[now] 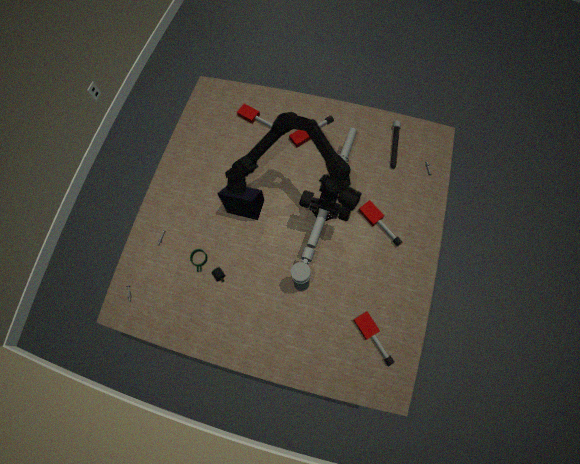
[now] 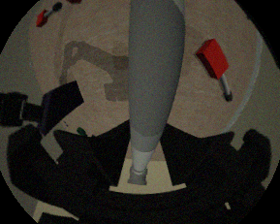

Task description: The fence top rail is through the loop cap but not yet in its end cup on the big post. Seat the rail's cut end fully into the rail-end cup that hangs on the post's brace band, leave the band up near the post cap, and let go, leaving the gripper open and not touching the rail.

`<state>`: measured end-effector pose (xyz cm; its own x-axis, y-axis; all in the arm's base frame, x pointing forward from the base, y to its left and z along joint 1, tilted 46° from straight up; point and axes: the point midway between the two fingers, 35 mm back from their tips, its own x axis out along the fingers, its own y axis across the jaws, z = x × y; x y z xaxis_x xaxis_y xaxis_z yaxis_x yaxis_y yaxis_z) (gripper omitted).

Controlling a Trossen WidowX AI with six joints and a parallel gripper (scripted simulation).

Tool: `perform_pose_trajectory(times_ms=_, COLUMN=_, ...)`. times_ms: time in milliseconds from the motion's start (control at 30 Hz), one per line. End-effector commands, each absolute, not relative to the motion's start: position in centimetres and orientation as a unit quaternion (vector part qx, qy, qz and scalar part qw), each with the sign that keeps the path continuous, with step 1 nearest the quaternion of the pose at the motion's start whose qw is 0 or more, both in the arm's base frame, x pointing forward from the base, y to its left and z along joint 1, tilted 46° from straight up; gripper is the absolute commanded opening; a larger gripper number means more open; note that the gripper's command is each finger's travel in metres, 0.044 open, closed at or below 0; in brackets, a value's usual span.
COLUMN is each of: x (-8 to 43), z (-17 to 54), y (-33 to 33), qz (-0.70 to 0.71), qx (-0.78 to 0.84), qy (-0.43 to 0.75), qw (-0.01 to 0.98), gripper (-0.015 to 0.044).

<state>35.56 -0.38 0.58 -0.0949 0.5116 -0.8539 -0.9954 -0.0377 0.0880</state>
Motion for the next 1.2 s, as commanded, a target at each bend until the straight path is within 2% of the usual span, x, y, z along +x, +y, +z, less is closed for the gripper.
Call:
perform_pose_trajectory(times_ms=0, x=36.0, z=1.2, y=-0.6, qz=0.636, qx=-0.332, qy=0.366, qw=0.593, gripper=0.0)
perform_pose_trajectory(times_ms=1167, x=35.4, z=-0.8, y=-1.9, qz=0.641, qx=-0.328, qy=0.369, qw=0.587, gripper=0.0)
